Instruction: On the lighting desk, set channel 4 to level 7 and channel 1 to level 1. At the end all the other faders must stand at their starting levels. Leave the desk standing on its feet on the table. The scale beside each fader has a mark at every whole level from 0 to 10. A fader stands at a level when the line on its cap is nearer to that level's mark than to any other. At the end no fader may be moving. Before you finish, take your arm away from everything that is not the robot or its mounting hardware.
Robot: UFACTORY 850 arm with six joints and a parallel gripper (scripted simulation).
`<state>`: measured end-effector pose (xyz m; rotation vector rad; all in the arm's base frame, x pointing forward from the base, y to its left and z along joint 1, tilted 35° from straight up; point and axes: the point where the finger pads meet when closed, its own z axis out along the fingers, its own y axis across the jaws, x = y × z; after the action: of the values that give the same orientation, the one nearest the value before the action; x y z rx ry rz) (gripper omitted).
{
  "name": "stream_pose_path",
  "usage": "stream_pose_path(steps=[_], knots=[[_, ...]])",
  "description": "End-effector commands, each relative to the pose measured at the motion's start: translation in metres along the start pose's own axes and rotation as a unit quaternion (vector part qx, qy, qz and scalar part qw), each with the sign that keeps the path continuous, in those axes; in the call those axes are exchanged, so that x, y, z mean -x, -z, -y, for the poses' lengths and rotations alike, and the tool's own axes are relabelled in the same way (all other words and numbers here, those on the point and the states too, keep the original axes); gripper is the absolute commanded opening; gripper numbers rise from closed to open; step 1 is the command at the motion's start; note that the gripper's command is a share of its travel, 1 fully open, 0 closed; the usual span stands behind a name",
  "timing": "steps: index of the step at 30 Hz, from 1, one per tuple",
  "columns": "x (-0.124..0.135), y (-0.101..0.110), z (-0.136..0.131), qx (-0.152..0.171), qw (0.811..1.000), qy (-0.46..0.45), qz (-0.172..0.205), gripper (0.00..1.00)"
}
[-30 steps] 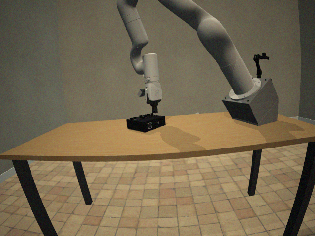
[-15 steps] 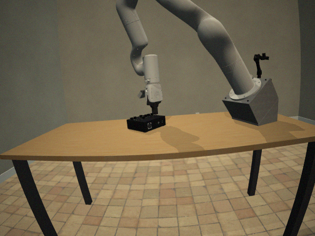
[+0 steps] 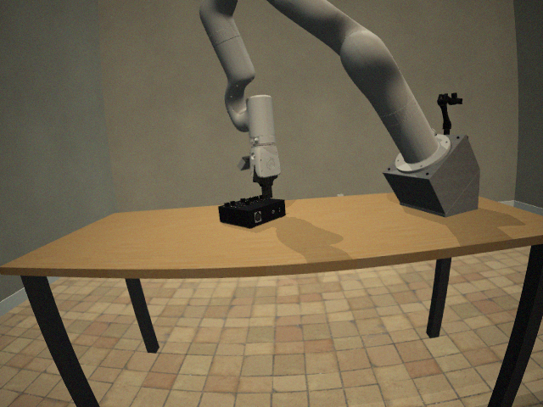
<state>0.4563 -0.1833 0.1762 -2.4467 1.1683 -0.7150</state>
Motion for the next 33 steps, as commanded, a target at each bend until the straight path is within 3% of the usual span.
stream_pose_path(steps=[1, 33], knots=[[-0.0005, 0.0003, 0.0002, 0.000, 1.000, 0.000, -0.001, 0.00], [-0.0075, 0.0003, 0.0002, 0.000, 1.000, 0.000, -0.001, 0.00]])
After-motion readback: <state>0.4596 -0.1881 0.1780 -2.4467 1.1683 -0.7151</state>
